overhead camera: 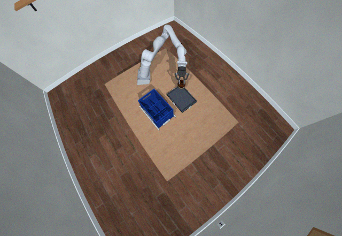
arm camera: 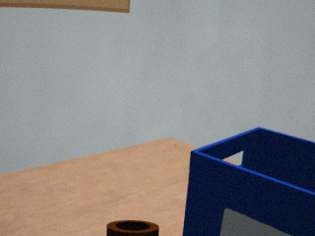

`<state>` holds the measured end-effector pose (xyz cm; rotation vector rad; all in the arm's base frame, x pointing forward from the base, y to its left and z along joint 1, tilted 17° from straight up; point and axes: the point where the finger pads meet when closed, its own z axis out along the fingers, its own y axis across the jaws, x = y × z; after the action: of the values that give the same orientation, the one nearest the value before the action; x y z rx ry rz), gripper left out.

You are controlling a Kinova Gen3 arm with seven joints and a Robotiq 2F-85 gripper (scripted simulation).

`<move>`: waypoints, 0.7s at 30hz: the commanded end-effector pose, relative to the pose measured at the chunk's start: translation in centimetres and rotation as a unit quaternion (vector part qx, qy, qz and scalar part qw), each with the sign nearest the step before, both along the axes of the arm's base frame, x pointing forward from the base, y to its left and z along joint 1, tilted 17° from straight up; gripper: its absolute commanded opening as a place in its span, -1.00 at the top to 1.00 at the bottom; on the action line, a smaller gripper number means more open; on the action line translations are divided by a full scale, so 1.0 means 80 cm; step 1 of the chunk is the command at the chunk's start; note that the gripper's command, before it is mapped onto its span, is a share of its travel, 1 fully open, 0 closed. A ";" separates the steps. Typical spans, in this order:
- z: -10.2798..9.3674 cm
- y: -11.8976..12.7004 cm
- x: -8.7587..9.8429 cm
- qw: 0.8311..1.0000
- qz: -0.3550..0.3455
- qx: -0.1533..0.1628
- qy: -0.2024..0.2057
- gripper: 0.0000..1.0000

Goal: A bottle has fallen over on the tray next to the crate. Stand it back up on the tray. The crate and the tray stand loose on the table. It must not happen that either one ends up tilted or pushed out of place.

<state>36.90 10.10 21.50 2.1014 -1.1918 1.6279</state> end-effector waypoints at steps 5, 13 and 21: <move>-0.001 -0.010 0.004 1.000 -0.002 0.001 0.000 1.00; -0.002 -0.018 0.009 1.000 -0.002 0.001 0.000 1.00; -0.003 -0.027 0.014 1.000 -0.002 0.001 0.000 1.00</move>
<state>37.96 8.32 21.30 2.1019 -1.1886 1.6297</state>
